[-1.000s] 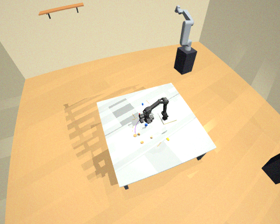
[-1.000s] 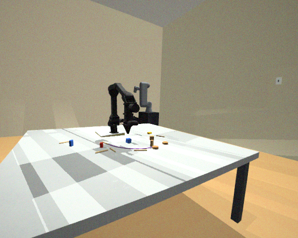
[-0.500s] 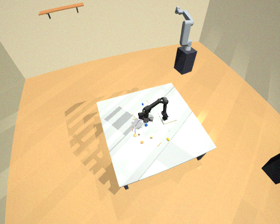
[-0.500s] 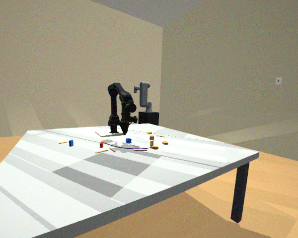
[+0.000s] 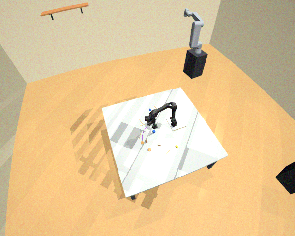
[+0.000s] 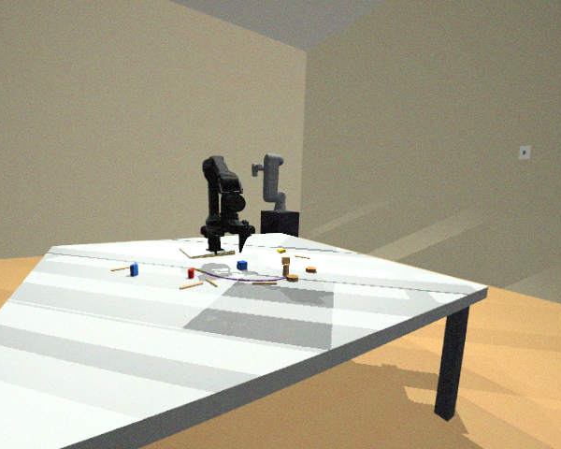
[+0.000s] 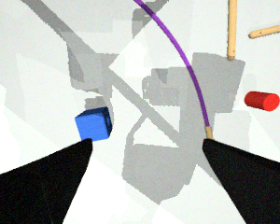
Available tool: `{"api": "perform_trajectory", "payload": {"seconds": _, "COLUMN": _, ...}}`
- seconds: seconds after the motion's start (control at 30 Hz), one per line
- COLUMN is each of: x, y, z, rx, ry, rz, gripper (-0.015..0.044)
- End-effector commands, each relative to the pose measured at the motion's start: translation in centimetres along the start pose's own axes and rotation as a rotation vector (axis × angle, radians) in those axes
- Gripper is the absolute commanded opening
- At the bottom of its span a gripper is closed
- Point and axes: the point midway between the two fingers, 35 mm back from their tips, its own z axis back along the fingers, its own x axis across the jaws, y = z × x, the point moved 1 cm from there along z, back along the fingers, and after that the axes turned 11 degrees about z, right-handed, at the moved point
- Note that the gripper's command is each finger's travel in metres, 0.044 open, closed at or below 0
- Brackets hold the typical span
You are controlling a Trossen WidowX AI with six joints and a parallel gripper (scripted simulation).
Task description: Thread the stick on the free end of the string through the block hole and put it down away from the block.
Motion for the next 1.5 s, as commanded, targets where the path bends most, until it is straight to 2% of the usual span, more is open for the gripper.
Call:
{"api": "perform_trajectory", "payload": {"seconds": 0.0, "x": -3.0, "y": 0.8, "z": -0.3, "rx": 0.017, "ry": 0.001, "rz": -0.955, "gripper": 0.0440}}
{"api": "perform_trajectory", "payload": {"seconds": 0.93, "x": -8.3, "y": 3.1, "z": -0.3, "rx": 0.009, "ry": 0.028, "rz": -2.781, "gripper": 0.0440}}
{"api": "perform_trajectory", "payload": {"seconds": 1.47, "x": -8.3, "y": 3.1, "z": -0.3, "rx": 0.009, "ry": 0.028, "rz": -2.793, "gripper": 0.0440}}
